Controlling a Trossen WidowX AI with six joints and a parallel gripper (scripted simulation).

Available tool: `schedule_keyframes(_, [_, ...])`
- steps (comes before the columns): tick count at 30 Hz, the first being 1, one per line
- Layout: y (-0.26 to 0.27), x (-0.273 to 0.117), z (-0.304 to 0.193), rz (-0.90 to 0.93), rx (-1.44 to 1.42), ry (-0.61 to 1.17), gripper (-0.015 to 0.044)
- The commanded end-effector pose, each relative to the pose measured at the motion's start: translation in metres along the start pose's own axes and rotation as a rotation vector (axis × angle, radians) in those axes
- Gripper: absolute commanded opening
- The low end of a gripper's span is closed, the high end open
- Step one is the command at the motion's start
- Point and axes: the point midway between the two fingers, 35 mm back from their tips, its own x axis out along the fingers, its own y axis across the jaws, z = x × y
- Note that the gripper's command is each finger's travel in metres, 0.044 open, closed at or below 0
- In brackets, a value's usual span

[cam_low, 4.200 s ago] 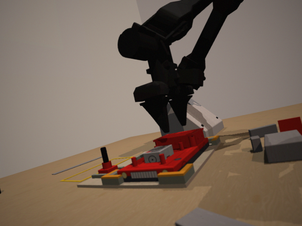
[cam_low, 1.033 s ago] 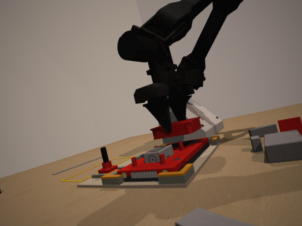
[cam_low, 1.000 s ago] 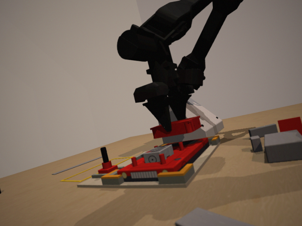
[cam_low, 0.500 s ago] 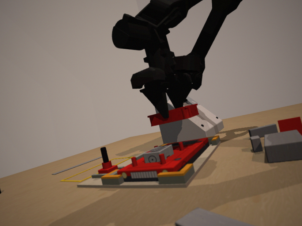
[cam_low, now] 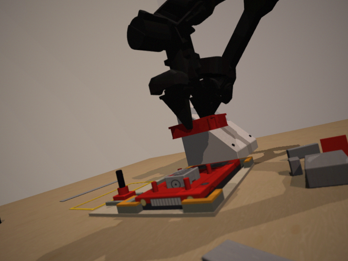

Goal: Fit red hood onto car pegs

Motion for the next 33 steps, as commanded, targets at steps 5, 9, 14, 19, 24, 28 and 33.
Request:
schedule_keyframes(5, [-0.009,-0.001,0.000,0.000,0.129,0.000,0.0000])
schedule_keyframes(9, [-0.014,-0.002,0.001,0.000,0.203,0.001,0.0000])
schedule_keyframes(14, [-0.020,-0.002,0.001,-0.001,0.296,0.001,0.0000])
schedule_keyframes(19, [-0.026,-0.003,0.001,-0.001,0.388,0.001,0.0000])
schedule_keyframes(24, [-0.032,-0.004,0.002,-0.002,0.481,0.001,0.0000])
schedule_keyframes(28, [-0.036,-0.004,0.002,-0.002,0.555,0.001,0.0000])
schedule_keyframes(33, [-0.043,-0.004,0.002,-0.002,0.646,0.001,0.0000])
